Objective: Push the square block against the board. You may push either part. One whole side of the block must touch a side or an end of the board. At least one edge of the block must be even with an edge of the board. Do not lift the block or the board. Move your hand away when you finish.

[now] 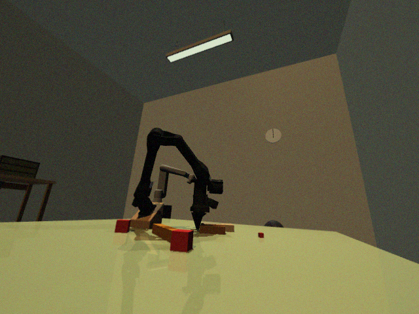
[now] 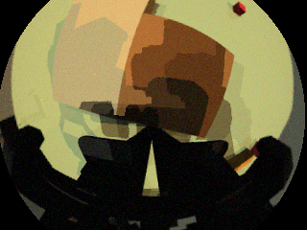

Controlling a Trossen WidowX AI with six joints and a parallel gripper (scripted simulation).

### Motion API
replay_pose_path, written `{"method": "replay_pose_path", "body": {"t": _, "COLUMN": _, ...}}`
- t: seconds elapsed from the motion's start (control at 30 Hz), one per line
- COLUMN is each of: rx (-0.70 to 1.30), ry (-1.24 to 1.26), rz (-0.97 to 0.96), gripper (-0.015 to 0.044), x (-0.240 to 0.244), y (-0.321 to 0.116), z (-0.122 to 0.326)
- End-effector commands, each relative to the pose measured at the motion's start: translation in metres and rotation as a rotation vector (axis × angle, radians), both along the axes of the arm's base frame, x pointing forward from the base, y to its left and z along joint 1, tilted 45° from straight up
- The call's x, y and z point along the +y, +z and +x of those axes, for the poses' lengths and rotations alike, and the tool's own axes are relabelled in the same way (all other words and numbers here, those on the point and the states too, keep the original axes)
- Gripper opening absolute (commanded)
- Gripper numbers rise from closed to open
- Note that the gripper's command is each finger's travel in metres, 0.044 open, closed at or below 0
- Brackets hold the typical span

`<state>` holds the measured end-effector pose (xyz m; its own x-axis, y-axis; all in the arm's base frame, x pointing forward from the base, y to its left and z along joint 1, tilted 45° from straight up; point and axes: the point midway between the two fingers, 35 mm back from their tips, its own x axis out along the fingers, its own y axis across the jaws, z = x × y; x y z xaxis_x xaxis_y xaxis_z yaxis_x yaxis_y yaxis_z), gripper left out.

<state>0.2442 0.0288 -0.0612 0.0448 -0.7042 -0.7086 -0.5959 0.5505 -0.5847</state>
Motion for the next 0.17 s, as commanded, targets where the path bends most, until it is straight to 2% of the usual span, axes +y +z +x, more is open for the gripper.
{"method": "replay_pose_path", "body": {"t": 0.0, "rx": -0.002, "ry": 0.002, "rz": 0.002, "gripper": 0.0, "x": -0.0003, "y": 0.0003, "z": -0.0003}}
{"method": "replay_pose_path", "body": {"t": 0.13, "rx": -0.001, "ry": 0.002, "rz": 0.002, "gripper": 0.0, "x": -0.0032, "y": 0.0031, "z": -0.0053}}
